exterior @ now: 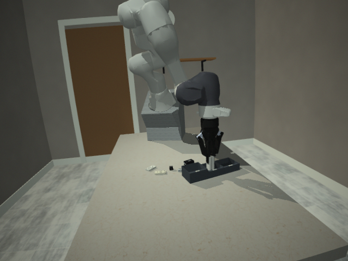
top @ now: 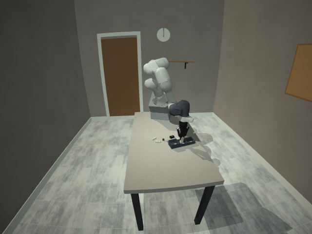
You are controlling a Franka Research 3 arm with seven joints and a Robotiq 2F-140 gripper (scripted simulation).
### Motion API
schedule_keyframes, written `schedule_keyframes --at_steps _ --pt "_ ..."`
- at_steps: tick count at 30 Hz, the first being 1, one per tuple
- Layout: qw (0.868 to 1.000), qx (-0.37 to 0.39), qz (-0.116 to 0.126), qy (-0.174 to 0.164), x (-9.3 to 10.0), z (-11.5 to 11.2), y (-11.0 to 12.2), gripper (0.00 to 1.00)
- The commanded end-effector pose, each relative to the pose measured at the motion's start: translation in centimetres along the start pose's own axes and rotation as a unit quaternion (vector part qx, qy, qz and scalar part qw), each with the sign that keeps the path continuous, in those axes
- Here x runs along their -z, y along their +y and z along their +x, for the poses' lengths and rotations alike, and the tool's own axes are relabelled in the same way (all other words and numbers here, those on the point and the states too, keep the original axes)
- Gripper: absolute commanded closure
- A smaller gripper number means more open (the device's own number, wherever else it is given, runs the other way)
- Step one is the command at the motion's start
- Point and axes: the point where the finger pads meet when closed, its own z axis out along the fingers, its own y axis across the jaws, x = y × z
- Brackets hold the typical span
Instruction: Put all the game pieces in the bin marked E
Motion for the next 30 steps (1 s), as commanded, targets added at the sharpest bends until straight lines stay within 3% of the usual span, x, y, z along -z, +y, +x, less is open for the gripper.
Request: schedule_keyframes --at_steps 1,8,30 --pt "1.000 -0.002 0.001 0.001 0.0 0.1 0.0 0.95" --pt "1.000 -0.002 0.001 0.001 0.0 0.1 0.0 0.95" --pt "1.000 -0.002 0.001 0.001 2.7 0.1 0.0 0.95"
